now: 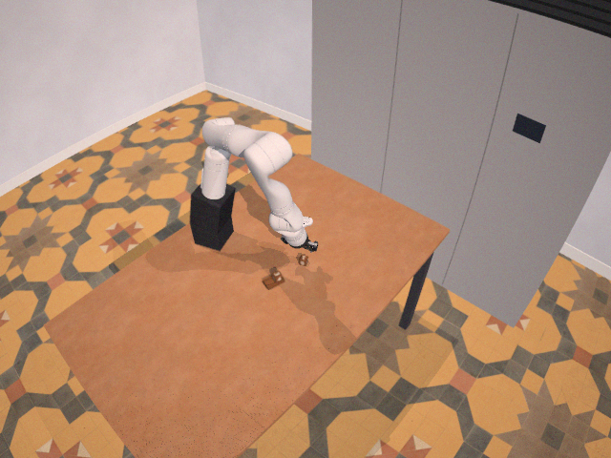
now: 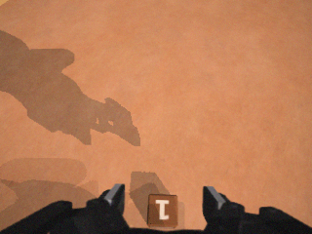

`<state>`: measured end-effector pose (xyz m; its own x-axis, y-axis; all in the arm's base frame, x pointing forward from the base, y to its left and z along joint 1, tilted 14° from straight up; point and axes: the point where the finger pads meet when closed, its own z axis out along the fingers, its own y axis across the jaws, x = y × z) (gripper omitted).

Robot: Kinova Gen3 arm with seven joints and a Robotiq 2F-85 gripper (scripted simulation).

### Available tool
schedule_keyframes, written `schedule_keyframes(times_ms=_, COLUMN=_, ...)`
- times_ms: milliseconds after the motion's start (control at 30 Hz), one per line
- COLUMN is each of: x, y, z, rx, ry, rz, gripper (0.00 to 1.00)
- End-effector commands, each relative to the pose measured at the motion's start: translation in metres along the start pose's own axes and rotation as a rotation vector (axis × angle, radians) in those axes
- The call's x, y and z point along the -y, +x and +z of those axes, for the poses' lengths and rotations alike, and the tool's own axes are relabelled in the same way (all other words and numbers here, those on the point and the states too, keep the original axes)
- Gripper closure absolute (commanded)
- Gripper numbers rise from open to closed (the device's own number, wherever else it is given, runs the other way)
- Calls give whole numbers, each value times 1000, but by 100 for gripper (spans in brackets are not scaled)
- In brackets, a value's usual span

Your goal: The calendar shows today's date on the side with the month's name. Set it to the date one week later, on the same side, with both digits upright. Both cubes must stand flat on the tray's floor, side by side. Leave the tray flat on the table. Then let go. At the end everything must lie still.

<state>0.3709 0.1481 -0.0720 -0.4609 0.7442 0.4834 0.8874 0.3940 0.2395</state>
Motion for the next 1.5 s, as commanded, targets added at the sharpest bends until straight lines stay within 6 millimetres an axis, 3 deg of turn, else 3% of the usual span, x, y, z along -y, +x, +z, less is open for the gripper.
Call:
schedule_keyframes(times_ms=0, x=-1, y=0, z=-1, rx=1, ry=-1, rz=-1, gripper=33)
schedule_keyframes(times_ms=1467, x=-1, y=3, z=3, rx=227, ry=1, rz=1, gripper=33)
